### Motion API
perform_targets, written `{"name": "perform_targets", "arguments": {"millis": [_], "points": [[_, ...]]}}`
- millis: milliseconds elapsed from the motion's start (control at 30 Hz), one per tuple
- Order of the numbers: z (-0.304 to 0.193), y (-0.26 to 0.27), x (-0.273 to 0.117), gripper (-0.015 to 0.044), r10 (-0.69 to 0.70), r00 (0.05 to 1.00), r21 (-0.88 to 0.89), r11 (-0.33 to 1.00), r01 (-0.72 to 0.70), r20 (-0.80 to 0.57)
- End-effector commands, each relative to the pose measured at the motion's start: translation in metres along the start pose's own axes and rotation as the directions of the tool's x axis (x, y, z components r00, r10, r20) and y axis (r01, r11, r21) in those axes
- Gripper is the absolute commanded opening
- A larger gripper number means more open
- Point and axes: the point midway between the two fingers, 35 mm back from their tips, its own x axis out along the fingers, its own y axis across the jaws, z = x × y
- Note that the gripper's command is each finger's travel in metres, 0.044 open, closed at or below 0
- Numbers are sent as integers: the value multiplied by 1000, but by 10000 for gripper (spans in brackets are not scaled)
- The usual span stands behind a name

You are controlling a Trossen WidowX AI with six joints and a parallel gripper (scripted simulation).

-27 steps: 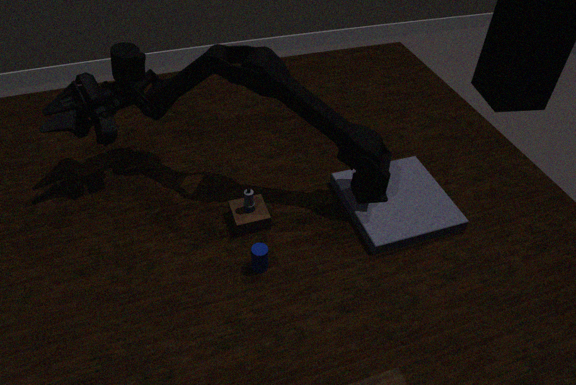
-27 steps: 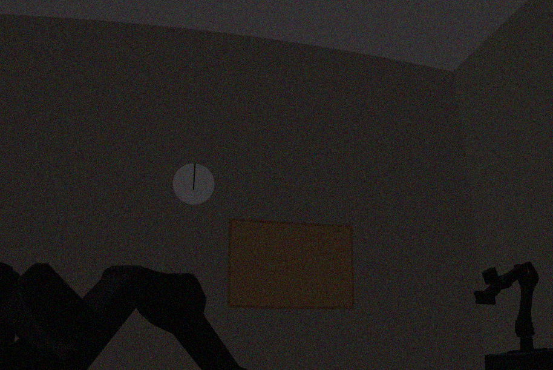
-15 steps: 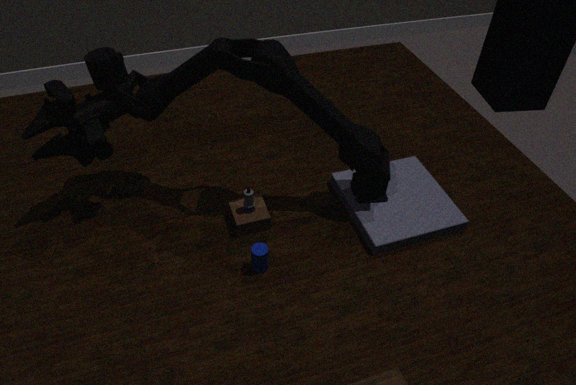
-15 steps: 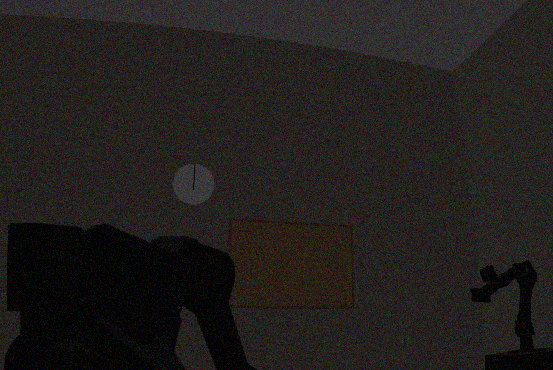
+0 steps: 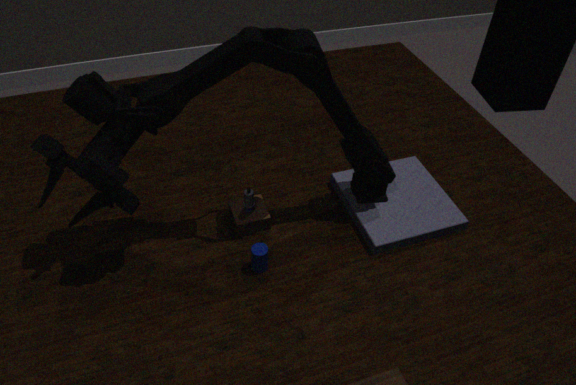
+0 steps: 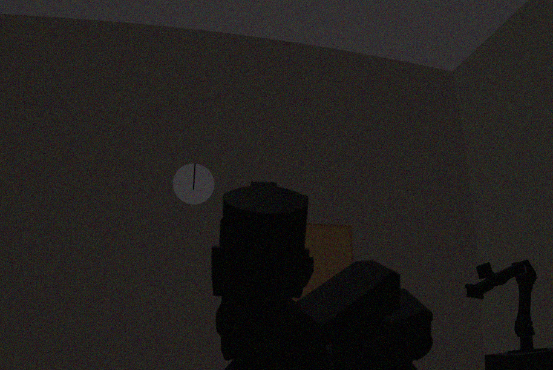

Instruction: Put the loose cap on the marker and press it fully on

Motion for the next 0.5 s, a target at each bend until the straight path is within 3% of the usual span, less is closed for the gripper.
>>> {"name": "perform_targets", "arguments": {"millis": [0, 233, 467], "points": [[43, 59, -9, 253, 212, 971, 309, 936, -169, -111], [80, 124, -40, 253, 427, 874, 560, 793, -238, -234], [108, 185, -94, 253, 599, 709, 730, 661, -175, -373]]}}
